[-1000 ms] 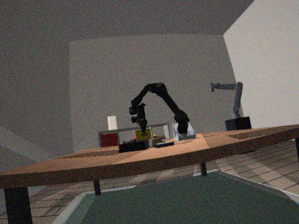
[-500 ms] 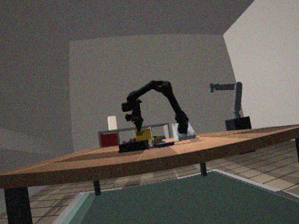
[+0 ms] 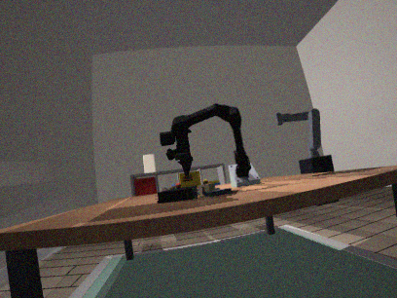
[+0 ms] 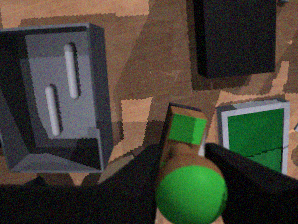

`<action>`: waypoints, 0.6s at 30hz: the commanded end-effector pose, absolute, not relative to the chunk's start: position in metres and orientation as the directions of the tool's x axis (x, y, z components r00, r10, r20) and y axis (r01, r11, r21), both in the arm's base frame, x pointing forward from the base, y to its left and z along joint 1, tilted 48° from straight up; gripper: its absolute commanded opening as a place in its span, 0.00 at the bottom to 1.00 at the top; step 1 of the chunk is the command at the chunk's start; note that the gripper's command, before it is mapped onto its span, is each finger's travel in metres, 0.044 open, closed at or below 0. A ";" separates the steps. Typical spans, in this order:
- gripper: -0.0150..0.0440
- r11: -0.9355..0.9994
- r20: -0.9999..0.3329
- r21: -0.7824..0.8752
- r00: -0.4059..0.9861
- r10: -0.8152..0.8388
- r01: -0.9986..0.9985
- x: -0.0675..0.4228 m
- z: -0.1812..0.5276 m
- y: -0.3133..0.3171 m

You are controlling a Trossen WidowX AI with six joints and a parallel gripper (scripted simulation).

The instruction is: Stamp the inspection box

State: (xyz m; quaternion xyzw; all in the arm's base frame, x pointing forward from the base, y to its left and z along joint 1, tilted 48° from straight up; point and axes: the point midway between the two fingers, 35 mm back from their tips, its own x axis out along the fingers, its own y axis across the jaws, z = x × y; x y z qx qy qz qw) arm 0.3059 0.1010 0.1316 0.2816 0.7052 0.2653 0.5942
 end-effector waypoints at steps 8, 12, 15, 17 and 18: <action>0.25 0.698 -0.686 0.711 -0.132 0.715 0.089 0.303 0.132 0.112; 0.25 0.698 -0.686 0.710 -0.132 0.715 0.089 0.303 0.128 0.117; 0.25 0.698 -0.687 0.710 -0.131 0.715 0.089 0.302 0.125 0.120; 0.25 0.698 -0.687 0.710 -0.131 0.715 0.089 0.302 0.122 0.123; 0.25 0.698 -0.687 0.710 -0.131 0.715 0.089 0.302 0.121 0.124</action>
